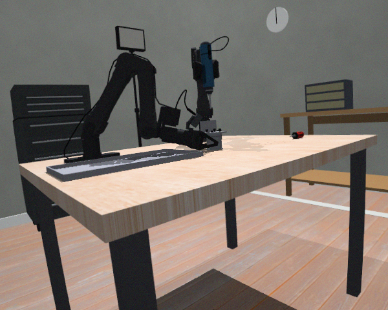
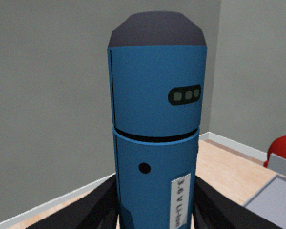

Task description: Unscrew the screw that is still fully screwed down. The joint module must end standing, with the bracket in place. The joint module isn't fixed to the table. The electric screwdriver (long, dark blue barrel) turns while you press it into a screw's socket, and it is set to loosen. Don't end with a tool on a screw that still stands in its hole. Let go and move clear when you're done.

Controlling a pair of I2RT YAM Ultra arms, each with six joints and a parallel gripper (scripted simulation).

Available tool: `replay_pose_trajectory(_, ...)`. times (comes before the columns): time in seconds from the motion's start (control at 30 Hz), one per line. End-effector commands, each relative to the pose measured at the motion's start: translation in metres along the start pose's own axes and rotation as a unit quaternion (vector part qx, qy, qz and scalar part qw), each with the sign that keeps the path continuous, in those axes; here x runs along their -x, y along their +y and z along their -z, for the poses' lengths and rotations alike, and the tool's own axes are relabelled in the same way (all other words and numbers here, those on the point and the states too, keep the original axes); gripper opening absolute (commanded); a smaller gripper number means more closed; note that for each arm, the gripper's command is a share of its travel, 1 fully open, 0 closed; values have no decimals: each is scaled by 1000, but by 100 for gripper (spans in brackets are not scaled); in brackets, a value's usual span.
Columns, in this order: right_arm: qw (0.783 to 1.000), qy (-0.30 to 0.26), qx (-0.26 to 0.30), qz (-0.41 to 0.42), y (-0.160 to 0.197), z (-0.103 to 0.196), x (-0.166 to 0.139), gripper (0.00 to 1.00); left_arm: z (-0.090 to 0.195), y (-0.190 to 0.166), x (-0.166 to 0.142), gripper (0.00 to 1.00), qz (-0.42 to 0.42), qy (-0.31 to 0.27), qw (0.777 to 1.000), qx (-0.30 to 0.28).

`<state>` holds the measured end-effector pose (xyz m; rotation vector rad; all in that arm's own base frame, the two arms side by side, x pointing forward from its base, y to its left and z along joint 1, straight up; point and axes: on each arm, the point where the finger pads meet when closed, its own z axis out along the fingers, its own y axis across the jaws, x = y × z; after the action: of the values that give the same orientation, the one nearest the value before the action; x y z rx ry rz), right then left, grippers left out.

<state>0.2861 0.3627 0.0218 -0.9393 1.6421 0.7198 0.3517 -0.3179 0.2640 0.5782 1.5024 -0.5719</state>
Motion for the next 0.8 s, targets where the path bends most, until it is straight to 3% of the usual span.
replay_pose_trajectory(0.0, 1000, -1, -1, -1, 0, -1, 2, 59, -1, 8, 63, 42, 3, -88, 996, 9)
replay_pose_trajectory(0.77, 1000, -1, -1, -1, 0, -1, 2, 59, -1, 3, 68, 42, 3, -92, 996, 2)
